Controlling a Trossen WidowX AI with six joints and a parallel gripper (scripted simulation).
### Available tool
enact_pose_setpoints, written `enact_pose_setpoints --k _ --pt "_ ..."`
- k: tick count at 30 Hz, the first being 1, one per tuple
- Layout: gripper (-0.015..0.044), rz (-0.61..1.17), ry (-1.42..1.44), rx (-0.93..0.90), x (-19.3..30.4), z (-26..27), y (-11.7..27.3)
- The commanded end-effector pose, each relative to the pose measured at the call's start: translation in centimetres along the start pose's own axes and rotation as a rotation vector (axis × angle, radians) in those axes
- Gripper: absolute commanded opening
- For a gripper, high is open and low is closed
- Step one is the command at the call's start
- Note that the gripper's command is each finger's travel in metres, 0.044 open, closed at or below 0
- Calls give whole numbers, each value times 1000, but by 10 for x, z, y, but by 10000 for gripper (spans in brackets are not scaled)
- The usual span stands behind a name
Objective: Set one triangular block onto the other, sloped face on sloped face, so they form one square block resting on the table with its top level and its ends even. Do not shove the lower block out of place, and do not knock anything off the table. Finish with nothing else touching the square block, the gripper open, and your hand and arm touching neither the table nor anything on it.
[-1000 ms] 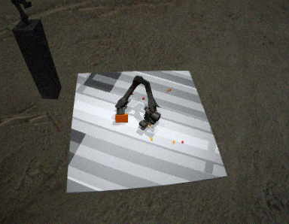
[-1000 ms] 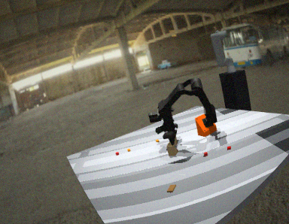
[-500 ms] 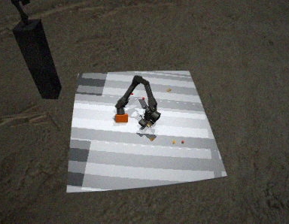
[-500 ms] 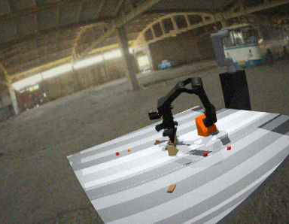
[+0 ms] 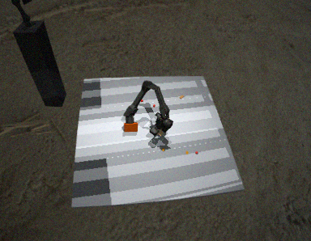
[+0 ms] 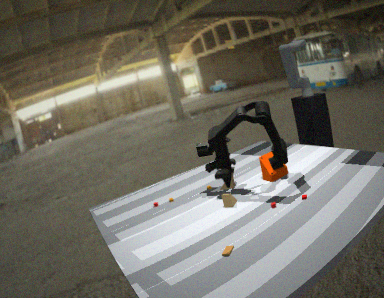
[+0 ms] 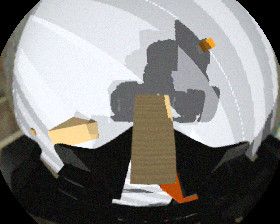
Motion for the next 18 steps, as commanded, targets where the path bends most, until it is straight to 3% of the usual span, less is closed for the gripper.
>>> enact_pose_setpoints --k 1,18 --pt "0 0 -23 0 0 0 0" --pt "0 -1 -511 -2 0 0 0"
Point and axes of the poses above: the point midway between the two fingers, 35 mm back from their tips, its own y axis back along the fingers, its own z axis across the jaws, x = y × z, the point moved 10 cm from there along y, back along the fingers, and after that the axes turned 5 degrees about -y, right-handed, at the moved point
